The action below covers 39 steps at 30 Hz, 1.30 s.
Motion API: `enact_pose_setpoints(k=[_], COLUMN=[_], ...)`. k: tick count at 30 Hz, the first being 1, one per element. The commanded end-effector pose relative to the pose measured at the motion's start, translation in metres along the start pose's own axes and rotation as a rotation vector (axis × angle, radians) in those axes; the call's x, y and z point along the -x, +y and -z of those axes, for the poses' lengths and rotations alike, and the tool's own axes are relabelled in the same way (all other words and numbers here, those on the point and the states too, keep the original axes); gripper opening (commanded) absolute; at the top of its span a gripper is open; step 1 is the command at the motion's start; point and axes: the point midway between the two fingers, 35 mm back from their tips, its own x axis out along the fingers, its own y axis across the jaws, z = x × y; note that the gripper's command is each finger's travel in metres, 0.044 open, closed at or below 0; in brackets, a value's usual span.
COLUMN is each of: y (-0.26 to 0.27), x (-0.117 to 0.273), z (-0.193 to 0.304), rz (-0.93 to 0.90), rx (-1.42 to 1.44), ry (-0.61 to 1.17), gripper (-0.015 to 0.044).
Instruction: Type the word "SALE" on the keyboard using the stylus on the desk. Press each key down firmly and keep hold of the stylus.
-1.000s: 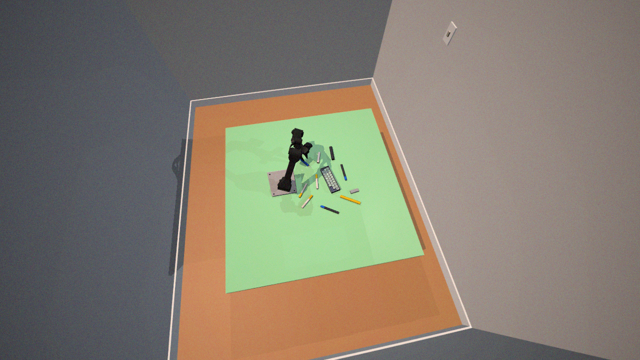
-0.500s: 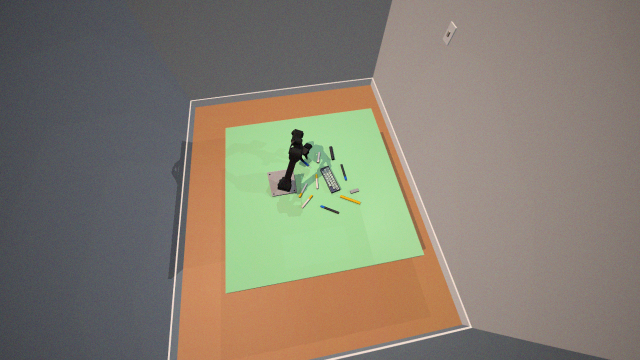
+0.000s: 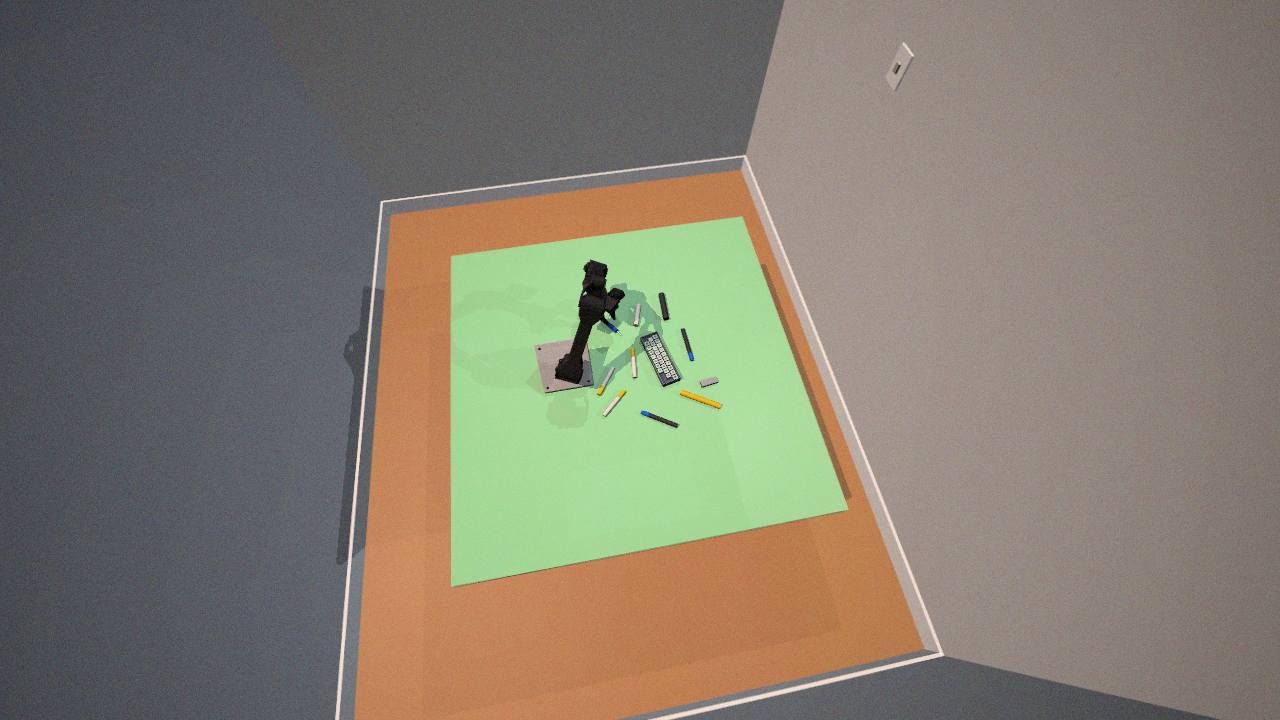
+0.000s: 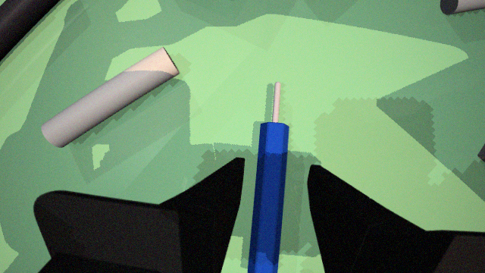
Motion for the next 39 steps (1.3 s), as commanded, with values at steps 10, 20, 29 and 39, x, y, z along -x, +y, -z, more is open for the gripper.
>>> enact_pose_setpoints(k=[10,20,29,39], y=[0.0,0.0,0.0,0.0], x=[-0.01,-0.015,-0.021,-0.028], z=[0.005,0.008,0.011,0.015], rz=[-0.001,-0.001,-0.001,-0.001], rx=[0.006,0.006,0.006,0.006], ry=[-0.004,-0.004,-0.005,-0.005], gripper=[0.015,0.015,0.015,0.015])
